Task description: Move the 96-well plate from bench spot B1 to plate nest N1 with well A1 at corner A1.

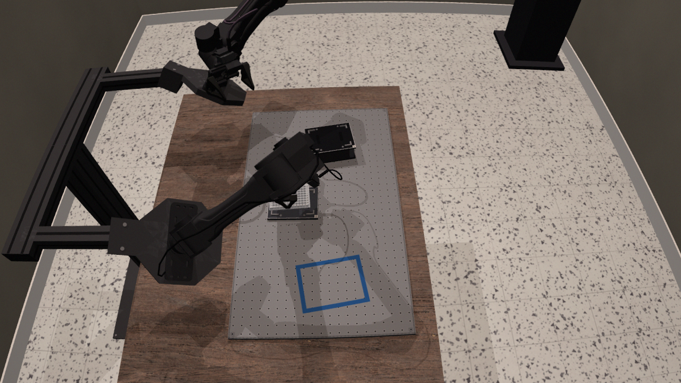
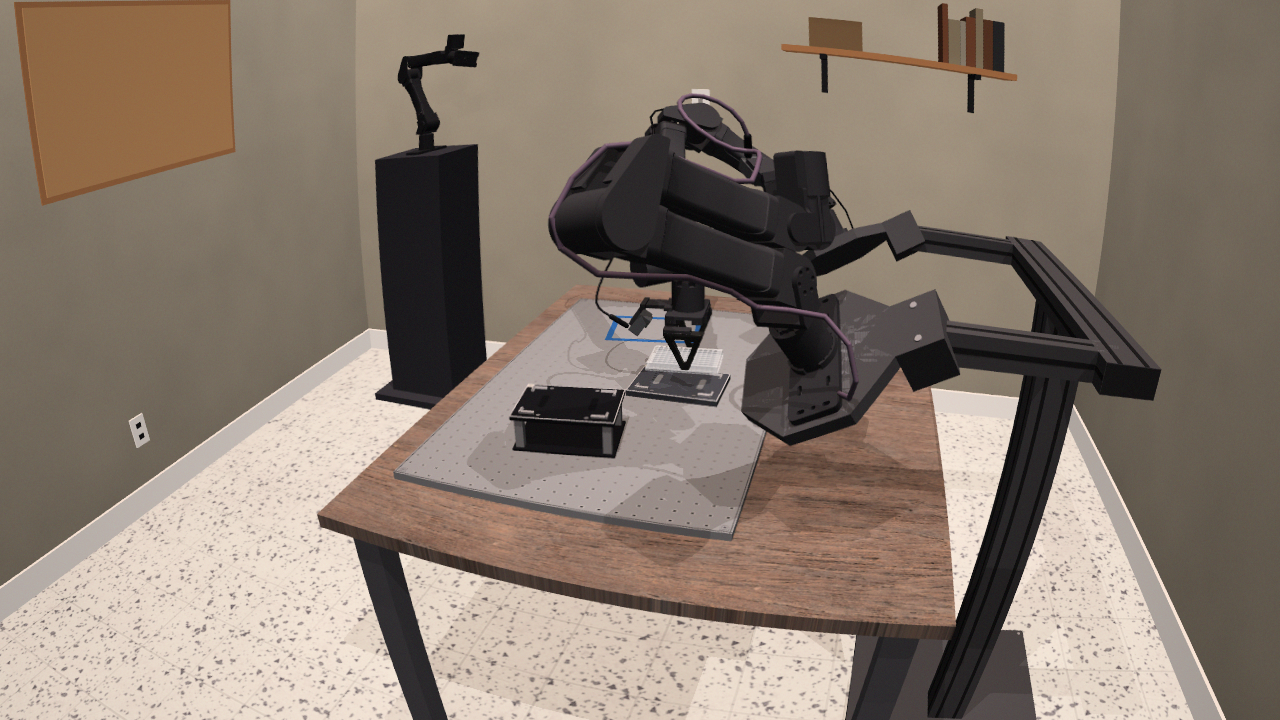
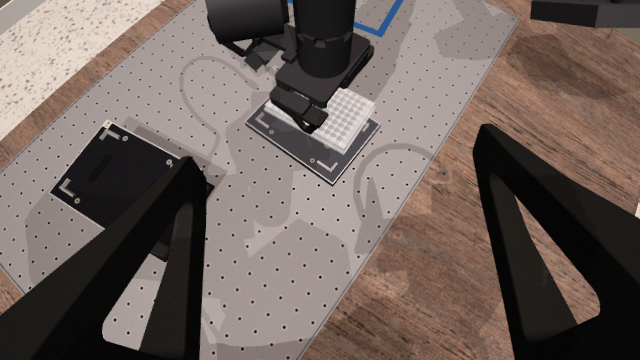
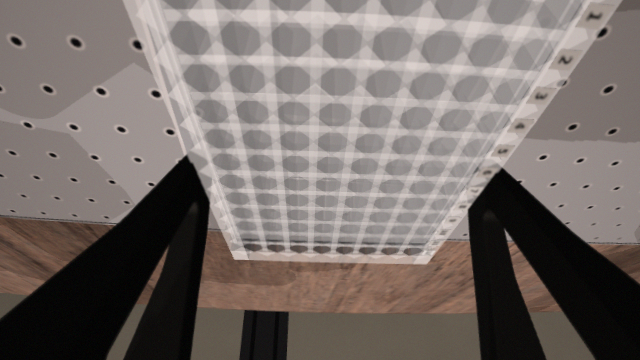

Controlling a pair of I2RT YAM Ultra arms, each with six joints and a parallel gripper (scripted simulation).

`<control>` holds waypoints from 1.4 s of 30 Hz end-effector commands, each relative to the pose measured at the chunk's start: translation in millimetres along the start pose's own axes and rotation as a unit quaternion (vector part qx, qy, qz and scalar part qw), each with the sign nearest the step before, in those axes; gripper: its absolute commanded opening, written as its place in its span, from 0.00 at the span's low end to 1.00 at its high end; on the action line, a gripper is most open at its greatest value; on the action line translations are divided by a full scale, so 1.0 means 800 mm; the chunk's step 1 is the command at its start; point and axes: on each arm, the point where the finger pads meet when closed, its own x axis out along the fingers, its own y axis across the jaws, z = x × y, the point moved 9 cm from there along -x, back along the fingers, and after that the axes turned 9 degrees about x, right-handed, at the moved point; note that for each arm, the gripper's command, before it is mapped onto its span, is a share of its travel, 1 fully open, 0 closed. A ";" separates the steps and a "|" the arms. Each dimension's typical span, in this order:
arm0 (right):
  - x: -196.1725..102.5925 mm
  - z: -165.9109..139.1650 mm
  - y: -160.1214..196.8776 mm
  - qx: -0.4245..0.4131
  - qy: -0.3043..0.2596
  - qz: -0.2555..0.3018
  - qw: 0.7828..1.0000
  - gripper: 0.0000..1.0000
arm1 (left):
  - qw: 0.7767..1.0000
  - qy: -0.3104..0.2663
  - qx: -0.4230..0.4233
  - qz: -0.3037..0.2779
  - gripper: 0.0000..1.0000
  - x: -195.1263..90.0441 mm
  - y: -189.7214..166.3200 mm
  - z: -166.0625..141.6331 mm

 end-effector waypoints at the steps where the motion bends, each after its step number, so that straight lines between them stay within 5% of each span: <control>1: -0.012 0.011 0.011 0.042 -0.007 0.011 0.999 0.79 | 1.000 -0.004 -0.005 -0.001 1.00 -0.001 0.000 0.004; 42: 0.043 0.005 0.011 0.033 -0.009 0.016 0.999 0.79 | 1.000 -0.004 -0.005 -0.001 1.00 -0.001 0.000 0.004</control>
